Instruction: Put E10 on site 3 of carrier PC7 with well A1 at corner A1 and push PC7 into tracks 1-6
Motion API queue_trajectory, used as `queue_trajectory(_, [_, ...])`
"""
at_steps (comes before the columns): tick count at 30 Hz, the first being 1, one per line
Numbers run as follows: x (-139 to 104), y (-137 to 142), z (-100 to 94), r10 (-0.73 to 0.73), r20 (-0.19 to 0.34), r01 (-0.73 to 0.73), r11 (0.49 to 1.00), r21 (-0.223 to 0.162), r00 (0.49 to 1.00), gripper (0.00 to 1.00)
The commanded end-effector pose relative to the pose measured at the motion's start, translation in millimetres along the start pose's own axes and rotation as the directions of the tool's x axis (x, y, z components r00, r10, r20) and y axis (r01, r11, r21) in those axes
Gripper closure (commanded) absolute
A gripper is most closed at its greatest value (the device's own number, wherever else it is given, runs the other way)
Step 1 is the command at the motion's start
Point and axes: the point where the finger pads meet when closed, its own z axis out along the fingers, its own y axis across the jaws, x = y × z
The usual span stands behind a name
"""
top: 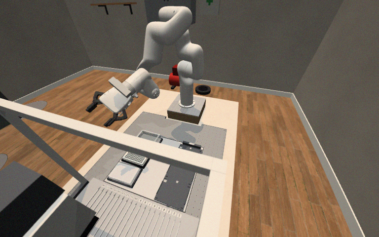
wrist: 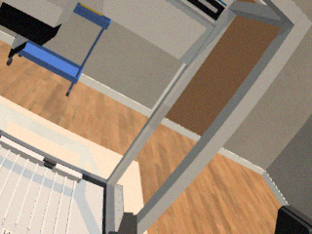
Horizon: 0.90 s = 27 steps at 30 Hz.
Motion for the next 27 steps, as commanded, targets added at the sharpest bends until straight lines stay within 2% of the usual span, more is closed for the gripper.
queue_trajectory(1, [6.0, -15.3, 10.6, 0.035, 0.071, -0.040, 0.996, 0.074, 0.997, 0.00])
queue_trajectory(2, [5.9, -15.6, 10.8, 0.035, 0.071, -0.040, 0.996, 0.075, 0.997, 0.00])
queue_trajectory(4, [8.0, -24.7, 13.8, 0.050, 0.110, -0.062, 0.992, 0.111, 0.993, 0.00])
queue_trajectory(6, [8.0, -24.7, 13.8, 0.050, 0.110, -0.062, 0.992, 0.111, 0.993, 0.00])
queue_trajectory(9, [11.8, -40.0, 15.7, 0.069, 0.182, -0.101, 0.980, 0.169, 0.981, 0.00])
queue_trajectory(12, [14.0, -51.9, 15.6, 0.079, 0.233, -0.128, 0.970, 0.206, 0.969, 0.00])
queue_trajectory(13, [14.0, -51.9, 15.6, 0.079, 0.233, -0.128, 0.970, 0.206, 0.969, 0.00])
queue_trajectory(18, [18.9, -74.2, 8.7, 0.086, 0.346, -0.187, 0.945, 0.270, 0.934, 0.00])
queue_trajectory(21, [21.3, -86.1, 1.5, 0.084, 0.406, -0.218, 0.930, 0.297, 0.910, 0.00])
queue_trajectory(23, [21.3, -86.1, 1.5, 0.084, 0.406, -0.218, 0.930, 0.297, 0.910, 0.00])
queue_trajectory(26, [24.6, -98.5, -8.6, 0.073, 0.485, -0.257, 0.910, 0.325, 0.872, 0.00])
queue_trajectory(27, [24.7, -101.0, -11.8, 0.072, 0.491, -0.261, 0.908, 0.328, 0.868, 0.00])
